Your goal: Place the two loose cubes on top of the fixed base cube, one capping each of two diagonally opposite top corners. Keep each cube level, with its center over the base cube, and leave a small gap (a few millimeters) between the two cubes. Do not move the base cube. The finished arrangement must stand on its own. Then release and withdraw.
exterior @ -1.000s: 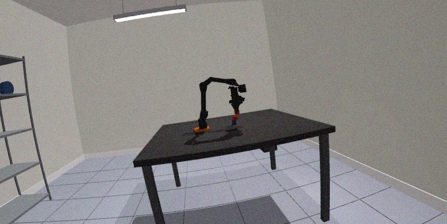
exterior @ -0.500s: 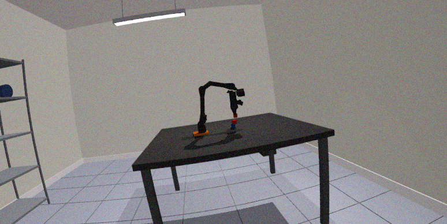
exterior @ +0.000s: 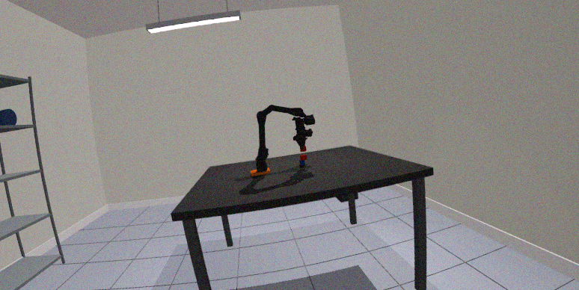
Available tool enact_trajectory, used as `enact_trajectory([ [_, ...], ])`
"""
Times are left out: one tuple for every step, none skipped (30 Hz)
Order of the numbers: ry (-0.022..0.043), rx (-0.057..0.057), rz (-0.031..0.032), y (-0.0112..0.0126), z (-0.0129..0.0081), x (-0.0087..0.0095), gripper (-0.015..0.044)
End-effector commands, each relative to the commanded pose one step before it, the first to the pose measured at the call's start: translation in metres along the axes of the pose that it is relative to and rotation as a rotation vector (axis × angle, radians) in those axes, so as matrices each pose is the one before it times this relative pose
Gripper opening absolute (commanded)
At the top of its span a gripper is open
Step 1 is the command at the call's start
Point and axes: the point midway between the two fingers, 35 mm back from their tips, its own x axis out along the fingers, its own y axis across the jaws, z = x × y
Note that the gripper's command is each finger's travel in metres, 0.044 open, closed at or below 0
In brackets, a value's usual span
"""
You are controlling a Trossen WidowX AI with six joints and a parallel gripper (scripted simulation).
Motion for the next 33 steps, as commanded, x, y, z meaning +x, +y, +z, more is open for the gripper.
enact_trajectory([
  [-0.00209, 0.0712, 0.00042, 0.00856, -0.00651, 0.00085, 0.0105],
  [0.00017, 0.0200, 0.00019, 0.00235, -0.00216, 0.00017, 0.0105],
  [0.00017, 0.0200, 0.00018, 0.00229, -0.00223, 0.00017, 0.0105],
  [0.00018, 0.0200, 0.00018, 0.00221, -0.00230, 0.00017, 0.0105],
  [0.00018, 0.0200, 0.00017, 0.00214, -0.00236, 0.00017, 0.0105],
  [0.00019, 0.0200, 0.00017, 0.00207, -0.00243, 0.00017, 0.0105],
  [0.00019, 0.0200, 0.00016, 0.00199, -0.00249, 0.00017, 0.0105],
  [0.00020, 0.0200, 0.00016, 0.00191, -0.00255, 0.00017, 0.0105],
  [0.00020, 0.0200, 0.00015, 0.00183, -0.00260, 0.00017, 0.0105],
  [0.00020, 0.0200, 0.00014, 0.00175, -0.00266, 0.00017, 0.0105],
  [0.00021, 0.0200, 0.00014, 0.00166, -0.00271, 0.00017, 0.0105],
  [0.00021, 0.0200, 0.00013, 0.00158, -0.00275, 0.00017, 0.0105],
  [0.00022, 0.0200, 0.00013, 0.00149, -0.00280, 0.00017, 0.0105],
  [0.00022, 0.0200, 0.00012, 0.00141, -0.00284, 0.00017, 0.0105],
  [0.00022, 0.0200, 0.00011, 0.00132, -0.00288, 0.00017, 0.0105],
  [0.00023, 0.0200, 0.00011, 0.00123, -0.00292, 0.00017, 0.0105],
  [0.00023, 0.0200, 0.00010, 0.00114, -0.00295, 0.00017, 0.0105],
  [0.00023, 0.0200, 0.00009, 0.00104, -0.00298, 0.00017, 0.0105],
  [0.00023, 0.0200, 0.00009, 0.00095, -0.00301, 0.00017, 0.0105],
  [0.00024, 0.0200, 0.00008, 0.00086, -0.00304, 0.00017, 0.0105],
  [0.00020, 0.0165, 0.00006, 0.00063, -0.00252, 0.00014, 0.0105],
  [0.00012, 0.0099, 0.00003, 0.00034, -0.00152, 0.00008, 0.0105],
  [0.00004, 0.0033, 0.00001, 0.00011, -0.00051, 0.00003, 0.0105],
  [0.00000, 0.0000, 0.00000, 0.00000, 0.00000, 0.00000, 0.0105],
  [0.00016, 0.0004, 0.00003, 0.00001, -0.00001, 0.00050, 0.0105],
  [0.00048, 0.0012, 0.00009, 0.00003, -0.00003, 0.00149, 0.0105],
  [0.00080, 0.0020, 0.00015, 0.00003, -0.00005, 0.00248, 0.0105],
  [0.00101, 0.0025, 0.00019, 0.00000, -0.00006, 0.00313, 0.0105],
  [0.00101, 0.0025, 0.00018, -0.00004, -0.00007, 0.00314, 0.0105],
  [0.00101, 0.0025, 0.00018, -0.00008, -0.00008, 0.00314, 0.0105],
  [0.00102, 0.0025, 0.00017, -0.00011, -0.00009, 0.00314, 0.0105],
  [0.00102, 0.0025, 0.00017, -0.00015, -0.00009, 0.00313, 0.0105],
  [0.00102, 0.0025, 0.00016, -0.00019, -0.00010, 0.00313, 0.0105],
])
